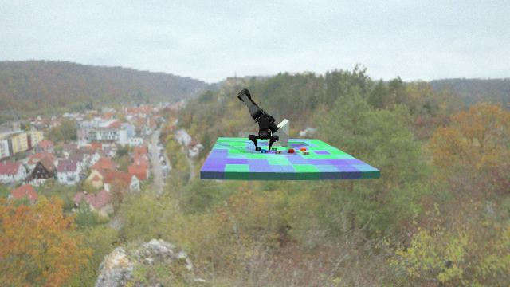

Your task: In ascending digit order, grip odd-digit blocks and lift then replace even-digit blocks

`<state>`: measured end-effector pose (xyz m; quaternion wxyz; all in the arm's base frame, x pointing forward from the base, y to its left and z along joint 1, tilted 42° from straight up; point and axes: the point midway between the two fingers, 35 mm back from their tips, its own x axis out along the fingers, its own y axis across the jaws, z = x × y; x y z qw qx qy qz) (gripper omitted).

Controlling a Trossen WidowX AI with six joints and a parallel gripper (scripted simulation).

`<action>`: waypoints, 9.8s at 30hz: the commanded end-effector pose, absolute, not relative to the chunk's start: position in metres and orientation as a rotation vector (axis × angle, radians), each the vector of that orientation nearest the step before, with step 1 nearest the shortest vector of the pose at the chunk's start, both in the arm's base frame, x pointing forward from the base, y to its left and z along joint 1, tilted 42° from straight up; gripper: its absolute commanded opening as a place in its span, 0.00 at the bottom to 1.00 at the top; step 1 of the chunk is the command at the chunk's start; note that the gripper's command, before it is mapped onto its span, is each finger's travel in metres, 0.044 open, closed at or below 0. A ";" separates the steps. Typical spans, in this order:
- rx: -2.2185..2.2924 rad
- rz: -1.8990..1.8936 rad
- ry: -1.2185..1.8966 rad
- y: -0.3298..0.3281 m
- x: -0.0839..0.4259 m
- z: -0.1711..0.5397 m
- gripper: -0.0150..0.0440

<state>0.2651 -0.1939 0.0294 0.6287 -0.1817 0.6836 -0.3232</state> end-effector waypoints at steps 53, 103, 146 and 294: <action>-0.421 -0.737 1.569 -0.185 0.267 0.040 0.46; -0.420 -0.736 1.569 -0.178 0.269 0.047 0.93; -0.402 -0.722 1.567 0.066 0.367 -0.056 0.46; -0.414 -0.728 1.576 -0.041 0.234 0.057 0.46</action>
